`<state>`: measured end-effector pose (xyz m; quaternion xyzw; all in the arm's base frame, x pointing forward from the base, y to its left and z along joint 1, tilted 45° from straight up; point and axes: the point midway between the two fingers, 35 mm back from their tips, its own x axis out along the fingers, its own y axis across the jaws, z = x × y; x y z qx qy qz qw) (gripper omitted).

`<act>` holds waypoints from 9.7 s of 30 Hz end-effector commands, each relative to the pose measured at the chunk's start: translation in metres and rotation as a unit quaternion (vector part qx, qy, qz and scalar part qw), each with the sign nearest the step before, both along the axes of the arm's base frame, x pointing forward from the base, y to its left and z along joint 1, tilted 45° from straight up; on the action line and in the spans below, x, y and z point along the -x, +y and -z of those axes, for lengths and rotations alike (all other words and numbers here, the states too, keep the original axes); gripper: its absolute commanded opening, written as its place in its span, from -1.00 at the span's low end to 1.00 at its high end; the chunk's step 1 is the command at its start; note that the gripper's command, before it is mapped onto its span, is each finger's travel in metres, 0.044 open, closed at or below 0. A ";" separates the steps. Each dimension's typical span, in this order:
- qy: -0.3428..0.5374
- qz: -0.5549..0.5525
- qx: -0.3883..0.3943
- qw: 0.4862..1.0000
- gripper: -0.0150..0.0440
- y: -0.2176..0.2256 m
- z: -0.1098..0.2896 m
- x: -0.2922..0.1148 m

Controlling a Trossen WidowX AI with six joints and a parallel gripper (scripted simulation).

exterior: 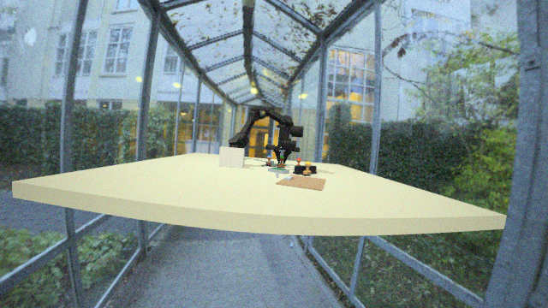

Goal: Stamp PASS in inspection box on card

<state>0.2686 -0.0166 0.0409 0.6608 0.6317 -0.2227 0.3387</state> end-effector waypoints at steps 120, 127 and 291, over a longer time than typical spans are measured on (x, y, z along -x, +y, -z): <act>0.001 0.003 -0.001 1.000 -0.49 -0.006 -0.006 0.001; 0.002 0.003 -0.001 1.000 -0.49 -0.014 -0.014 0.001; 0.000 0.027 0.003 1.000 0.42 -0.134 -0.050 -0.092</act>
